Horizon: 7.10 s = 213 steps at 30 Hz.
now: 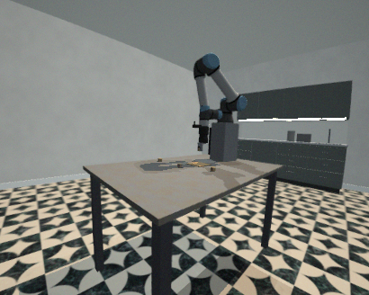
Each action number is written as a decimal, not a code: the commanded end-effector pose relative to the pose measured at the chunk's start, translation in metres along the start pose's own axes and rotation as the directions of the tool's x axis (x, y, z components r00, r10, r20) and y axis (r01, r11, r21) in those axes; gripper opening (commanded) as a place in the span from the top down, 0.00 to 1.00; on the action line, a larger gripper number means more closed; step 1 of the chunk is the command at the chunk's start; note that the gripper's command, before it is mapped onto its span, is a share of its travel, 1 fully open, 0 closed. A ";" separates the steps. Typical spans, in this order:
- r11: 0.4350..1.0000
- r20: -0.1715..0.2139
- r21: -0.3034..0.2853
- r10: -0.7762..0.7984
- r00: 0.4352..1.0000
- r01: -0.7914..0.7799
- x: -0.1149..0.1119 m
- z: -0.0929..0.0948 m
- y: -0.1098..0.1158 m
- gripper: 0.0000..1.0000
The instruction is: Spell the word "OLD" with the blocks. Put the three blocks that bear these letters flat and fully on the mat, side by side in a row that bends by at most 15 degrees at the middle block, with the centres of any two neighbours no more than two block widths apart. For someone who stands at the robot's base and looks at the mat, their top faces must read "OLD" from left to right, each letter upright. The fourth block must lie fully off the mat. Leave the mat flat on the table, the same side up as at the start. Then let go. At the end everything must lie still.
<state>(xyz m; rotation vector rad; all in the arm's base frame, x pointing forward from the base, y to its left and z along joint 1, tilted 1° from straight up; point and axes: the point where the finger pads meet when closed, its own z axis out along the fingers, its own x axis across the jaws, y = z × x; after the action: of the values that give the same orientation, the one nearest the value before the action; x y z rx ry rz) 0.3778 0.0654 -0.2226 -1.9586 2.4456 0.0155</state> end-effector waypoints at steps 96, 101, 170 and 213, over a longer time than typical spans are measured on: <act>0.948 0.000 0.001 -0.317 0.948 0.317 0.118 0.099 -0.051 0.51; 0.948 0.000 0.001 -0.317 0.948 0.317 0.118 0.099 -0.051 0.51; 0.948 0.000 0.001 -0.317 0.948 0.317 0.118 0.103 -0.051 0.51; 0.948 0.000 0.001 -0.317 0.948 0.317 0.118 0.094 -0.051 0.21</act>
<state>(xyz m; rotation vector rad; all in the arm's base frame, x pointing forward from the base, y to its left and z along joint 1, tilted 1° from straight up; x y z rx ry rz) 0.4011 -0.0596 -0.3251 -2.3251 2.0977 0.0144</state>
